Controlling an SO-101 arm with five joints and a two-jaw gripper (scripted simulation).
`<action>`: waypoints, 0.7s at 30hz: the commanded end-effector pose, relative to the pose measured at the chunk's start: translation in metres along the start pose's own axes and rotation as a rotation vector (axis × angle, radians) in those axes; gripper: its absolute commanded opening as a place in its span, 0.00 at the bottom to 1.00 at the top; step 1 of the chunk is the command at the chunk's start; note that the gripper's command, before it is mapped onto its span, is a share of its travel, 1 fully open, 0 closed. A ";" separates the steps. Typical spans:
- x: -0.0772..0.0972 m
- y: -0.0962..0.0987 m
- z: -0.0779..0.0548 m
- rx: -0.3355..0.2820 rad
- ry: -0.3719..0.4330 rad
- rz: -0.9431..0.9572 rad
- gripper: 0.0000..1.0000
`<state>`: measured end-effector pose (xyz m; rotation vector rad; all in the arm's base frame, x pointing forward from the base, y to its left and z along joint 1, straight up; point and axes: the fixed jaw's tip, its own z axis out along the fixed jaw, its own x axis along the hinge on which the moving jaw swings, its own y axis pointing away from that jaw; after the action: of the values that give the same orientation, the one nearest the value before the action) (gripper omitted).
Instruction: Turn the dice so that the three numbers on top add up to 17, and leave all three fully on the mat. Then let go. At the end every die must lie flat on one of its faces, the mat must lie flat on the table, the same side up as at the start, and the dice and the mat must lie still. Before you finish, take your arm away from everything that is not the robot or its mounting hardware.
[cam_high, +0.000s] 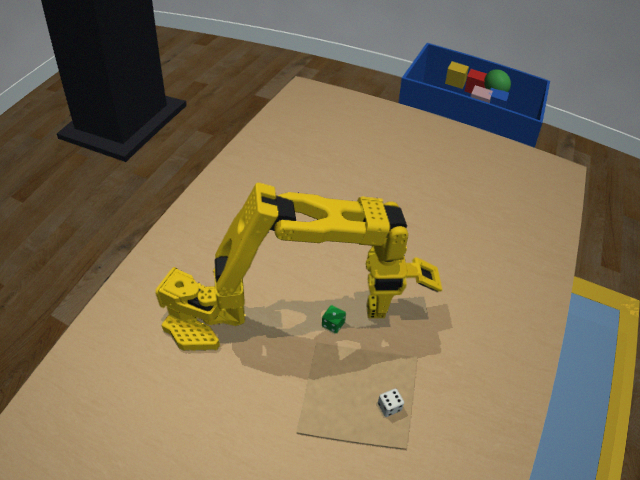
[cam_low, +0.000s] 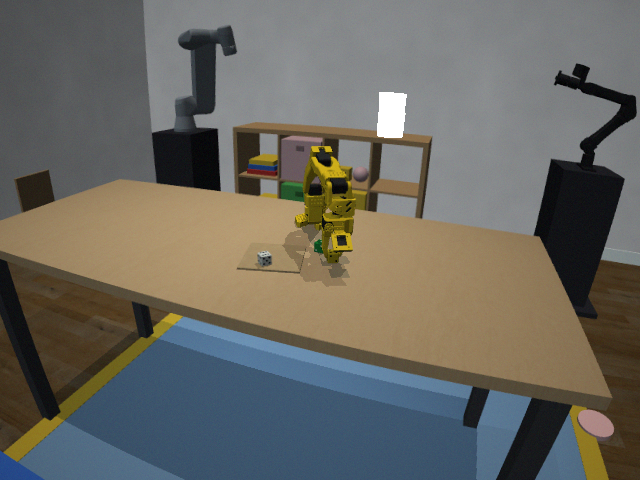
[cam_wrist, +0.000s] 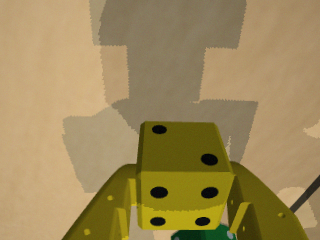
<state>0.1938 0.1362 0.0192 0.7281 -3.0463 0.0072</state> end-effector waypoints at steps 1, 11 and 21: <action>-0.010 0.000 -0.024 -0.009 -0.072 0.003 0.00; -0.007 0.003 -0.047 -0.010 -0.072 0.003 0.00; -0.005 0.004 -0.055 -0.010 -0.072 0.003 0.00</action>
<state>0.1927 0.1361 0.0574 0.7188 -3.0412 0.0113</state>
